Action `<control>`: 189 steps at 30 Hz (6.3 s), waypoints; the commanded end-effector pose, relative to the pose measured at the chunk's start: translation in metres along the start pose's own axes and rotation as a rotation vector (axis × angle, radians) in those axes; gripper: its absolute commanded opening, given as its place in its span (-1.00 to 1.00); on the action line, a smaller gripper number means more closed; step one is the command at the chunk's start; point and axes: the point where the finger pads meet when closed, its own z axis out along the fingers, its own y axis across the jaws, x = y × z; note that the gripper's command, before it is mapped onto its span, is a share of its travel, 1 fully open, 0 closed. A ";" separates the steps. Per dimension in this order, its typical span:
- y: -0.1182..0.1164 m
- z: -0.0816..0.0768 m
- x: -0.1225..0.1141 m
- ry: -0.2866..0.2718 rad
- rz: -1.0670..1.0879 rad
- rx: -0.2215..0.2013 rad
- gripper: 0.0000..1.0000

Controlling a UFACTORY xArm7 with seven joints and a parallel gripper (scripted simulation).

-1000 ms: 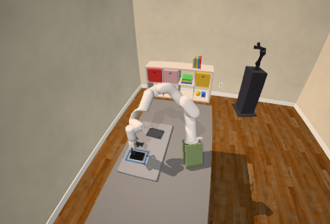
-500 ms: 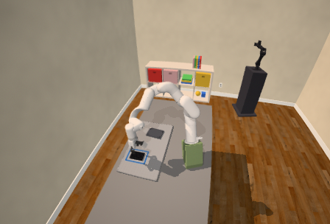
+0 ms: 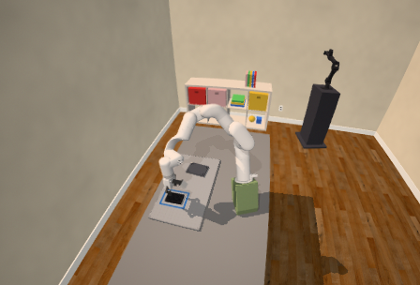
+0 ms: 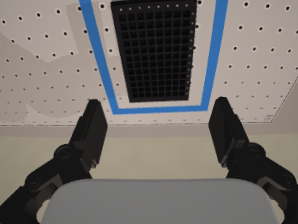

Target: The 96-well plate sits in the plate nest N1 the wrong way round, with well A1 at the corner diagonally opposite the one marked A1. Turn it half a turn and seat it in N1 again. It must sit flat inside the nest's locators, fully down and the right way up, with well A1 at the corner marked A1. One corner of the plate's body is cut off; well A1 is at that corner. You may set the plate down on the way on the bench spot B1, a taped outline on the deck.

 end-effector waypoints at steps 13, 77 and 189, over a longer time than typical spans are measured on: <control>0.001 -0.002 -0.001 -0.004 0.497 -0.004 1.00; 0.001 0.008 -0.001 0.001 2.267 -0.006 1.00; 0.001 0.076 -0.001 0.004 3.105 -0.006 1.00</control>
